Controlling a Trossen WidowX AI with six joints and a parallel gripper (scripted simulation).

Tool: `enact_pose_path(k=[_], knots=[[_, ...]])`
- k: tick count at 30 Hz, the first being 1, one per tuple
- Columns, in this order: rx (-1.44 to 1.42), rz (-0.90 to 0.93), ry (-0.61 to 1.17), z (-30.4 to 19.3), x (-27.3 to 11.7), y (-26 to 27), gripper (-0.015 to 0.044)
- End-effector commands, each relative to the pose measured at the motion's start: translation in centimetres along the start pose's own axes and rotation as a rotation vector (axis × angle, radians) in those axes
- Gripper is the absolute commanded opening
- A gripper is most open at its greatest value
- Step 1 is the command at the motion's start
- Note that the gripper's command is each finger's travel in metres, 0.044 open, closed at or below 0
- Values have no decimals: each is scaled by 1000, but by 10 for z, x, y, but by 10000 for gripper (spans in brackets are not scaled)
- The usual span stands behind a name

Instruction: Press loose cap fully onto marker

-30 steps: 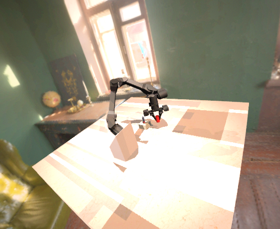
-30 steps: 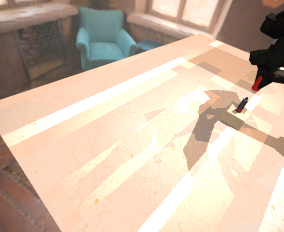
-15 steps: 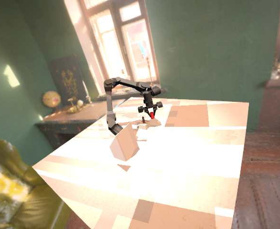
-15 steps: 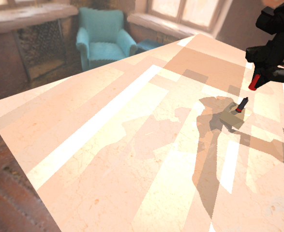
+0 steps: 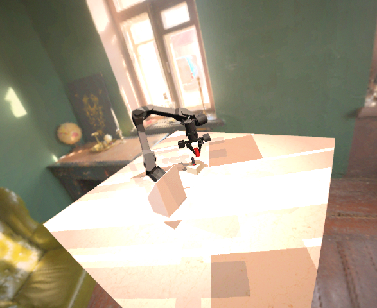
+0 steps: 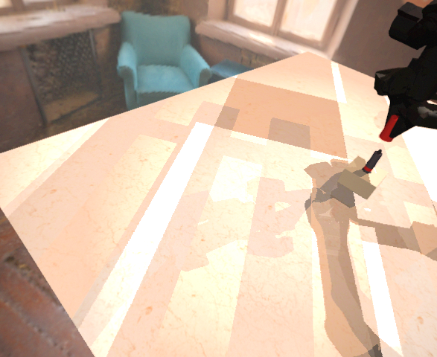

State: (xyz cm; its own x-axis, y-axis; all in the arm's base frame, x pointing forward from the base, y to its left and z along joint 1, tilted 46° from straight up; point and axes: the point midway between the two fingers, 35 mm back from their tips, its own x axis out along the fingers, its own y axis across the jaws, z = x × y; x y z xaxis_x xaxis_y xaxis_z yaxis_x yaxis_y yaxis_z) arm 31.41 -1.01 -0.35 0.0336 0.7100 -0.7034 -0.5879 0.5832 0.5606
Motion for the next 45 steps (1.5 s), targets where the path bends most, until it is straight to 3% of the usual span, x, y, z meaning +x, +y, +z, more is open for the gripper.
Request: enact_pose_path(k=[1,12,45], knots=[[8,7,-2,6,-4,12,0],[15,12,-5,18,-11,35,0],[15,13,-6,19,36,35,0]])
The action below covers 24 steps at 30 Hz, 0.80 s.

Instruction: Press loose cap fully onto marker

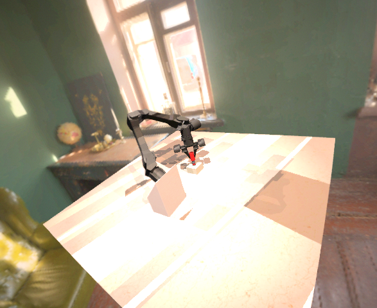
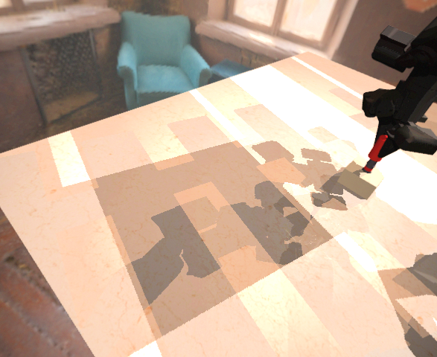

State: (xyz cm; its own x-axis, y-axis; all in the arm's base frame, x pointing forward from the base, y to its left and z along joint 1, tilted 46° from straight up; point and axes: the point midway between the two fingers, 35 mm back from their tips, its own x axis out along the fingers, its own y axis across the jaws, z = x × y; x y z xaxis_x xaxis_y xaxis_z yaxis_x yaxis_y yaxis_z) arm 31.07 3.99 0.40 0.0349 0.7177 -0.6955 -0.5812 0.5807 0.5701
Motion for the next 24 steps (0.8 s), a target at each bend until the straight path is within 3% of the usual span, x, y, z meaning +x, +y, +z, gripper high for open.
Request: enact_pose_path(k=[1,16,24], knots=[[7,5,1,-1,8,0,0],[7,6,0,-2,18,1,0],[3,4,3,-2,17,1,210]])
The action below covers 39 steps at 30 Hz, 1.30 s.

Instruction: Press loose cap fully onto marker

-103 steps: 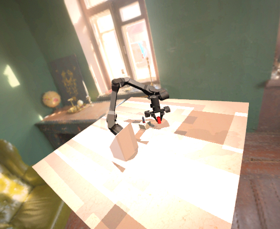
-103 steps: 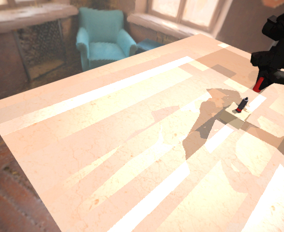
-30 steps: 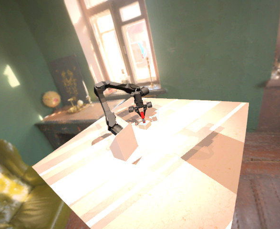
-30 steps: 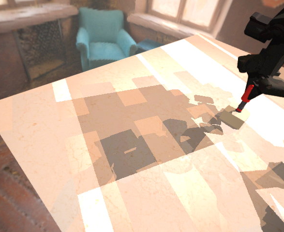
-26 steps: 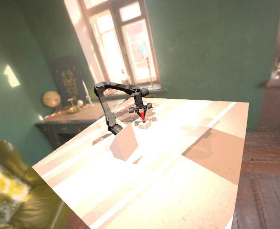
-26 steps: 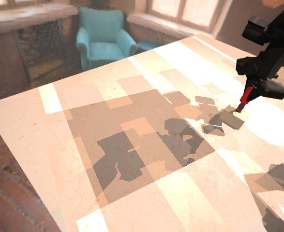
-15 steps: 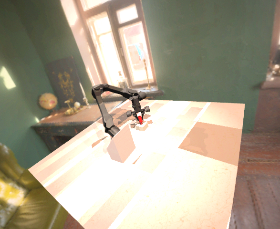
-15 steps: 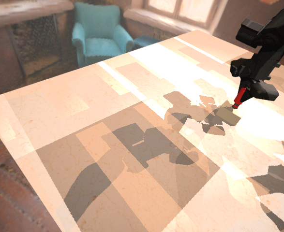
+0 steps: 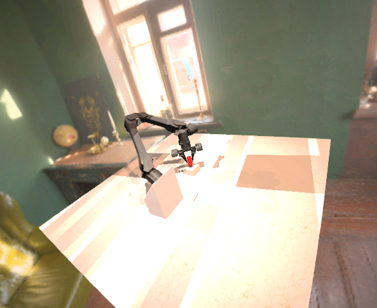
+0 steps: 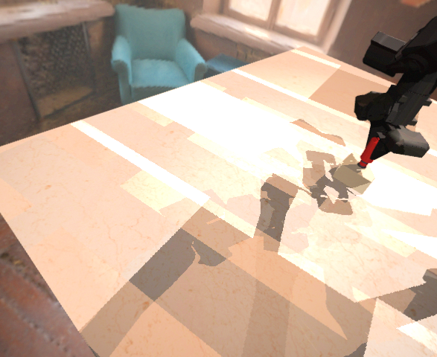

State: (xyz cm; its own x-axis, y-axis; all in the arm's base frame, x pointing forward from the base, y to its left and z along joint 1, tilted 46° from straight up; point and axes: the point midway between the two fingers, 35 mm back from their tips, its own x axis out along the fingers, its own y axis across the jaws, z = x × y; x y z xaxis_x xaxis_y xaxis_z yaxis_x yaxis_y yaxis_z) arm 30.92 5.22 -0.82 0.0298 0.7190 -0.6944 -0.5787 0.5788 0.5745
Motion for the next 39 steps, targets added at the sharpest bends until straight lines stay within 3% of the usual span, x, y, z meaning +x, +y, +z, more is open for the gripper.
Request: enact_pose_path(k=[1,9,11,15,19,28,36,39], knots=[[0,0,0,0,0,0,236],[0,0,0,0,0,0,440],[0,-3,1,1,-12,-2,440],[0,-3,3,0,-72,-1,440],[0,-3,2,0,-75,-1,440],[658,-1,-1,-1,-66,-3,204],[674,-1,-1,-1,-65,-3,0],[674,-1,-1,-1,-65,-3,0]])
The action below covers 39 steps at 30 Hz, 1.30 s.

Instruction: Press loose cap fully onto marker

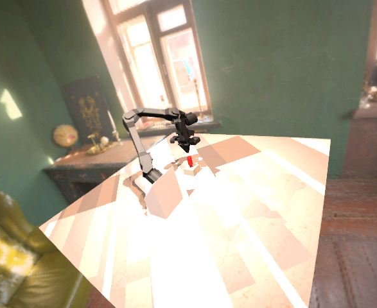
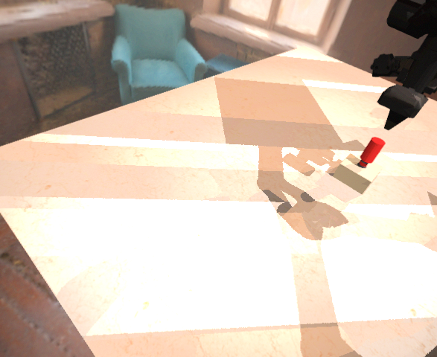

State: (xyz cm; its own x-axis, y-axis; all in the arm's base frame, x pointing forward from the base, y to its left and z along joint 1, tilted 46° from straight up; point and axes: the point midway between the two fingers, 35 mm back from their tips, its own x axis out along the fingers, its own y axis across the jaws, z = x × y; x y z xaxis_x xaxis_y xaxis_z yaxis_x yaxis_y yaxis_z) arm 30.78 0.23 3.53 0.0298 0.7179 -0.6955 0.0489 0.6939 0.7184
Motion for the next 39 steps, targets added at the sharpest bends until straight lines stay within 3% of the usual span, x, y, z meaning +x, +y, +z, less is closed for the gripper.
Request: enact_pose_path(k=[1,39], knots=[[7,1,-1,0,1,0,0],[3,-1,-13,3,35,0,0]])
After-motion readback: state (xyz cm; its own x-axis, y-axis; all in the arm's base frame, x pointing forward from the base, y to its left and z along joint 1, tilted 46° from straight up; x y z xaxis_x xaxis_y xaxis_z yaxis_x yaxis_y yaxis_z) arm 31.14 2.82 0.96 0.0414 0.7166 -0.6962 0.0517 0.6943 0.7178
